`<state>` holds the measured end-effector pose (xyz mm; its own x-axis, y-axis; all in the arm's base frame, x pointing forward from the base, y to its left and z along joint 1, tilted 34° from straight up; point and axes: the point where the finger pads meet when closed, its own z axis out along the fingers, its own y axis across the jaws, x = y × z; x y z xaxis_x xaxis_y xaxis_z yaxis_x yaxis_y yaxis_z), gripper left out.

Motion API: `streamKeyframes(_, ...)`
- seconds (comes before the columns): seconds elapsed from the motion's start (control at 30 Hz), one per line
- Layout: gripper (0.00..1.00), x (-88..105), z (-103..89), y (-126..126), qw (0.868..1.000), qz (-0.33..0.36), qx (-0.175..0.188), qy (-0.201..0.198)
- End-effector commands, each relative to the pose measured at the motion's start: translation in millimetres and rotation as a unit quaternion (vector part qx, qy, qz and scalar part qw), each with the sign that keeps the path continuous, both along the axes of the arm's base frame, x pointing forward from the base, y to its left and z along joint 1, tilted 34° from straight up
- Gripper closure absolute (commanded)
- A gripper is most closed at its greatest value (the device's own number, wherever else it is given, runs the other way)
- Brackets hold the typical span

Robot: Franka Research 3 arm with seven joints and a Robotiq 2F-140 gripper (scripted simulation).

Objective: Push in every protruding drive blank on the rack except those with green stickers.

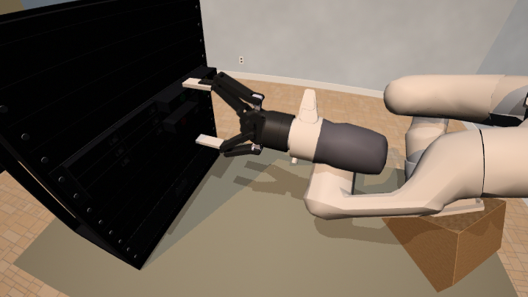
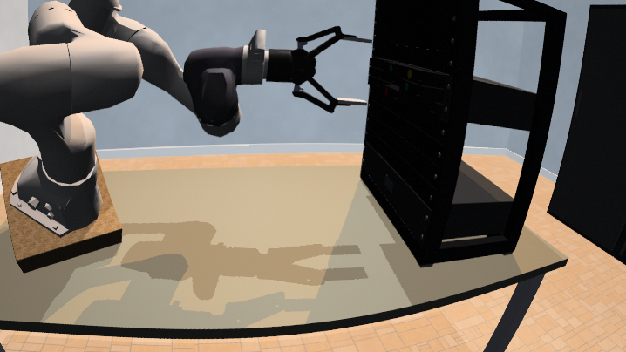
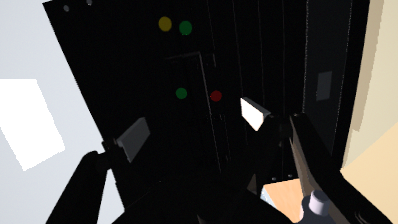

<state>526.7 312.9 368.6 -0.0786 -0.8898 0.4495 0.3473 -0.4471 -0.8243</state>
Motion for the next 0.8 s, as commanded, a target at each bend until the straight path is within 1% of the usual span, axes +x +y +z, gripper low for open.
streamKeyframes(0.0, 0.00, 0.0, 0.3, 1.8, 1.000, 0.002, 0.002, 0.000)
streamKeyframes(0.4, 0.00, -0.7, 3.8, -3.2, 1.000, 0.002, 0.002, 0.000)
streamKeyframes(0.57, 0.00, -2.8, 13.7, -17.9, 1.000, 0.002, 0.002, 0.000)
streamKeyframes(0.77, 0.00, -6.8, 32.6, -45.8, 1.000, 0.002, 0.002, 0.000)
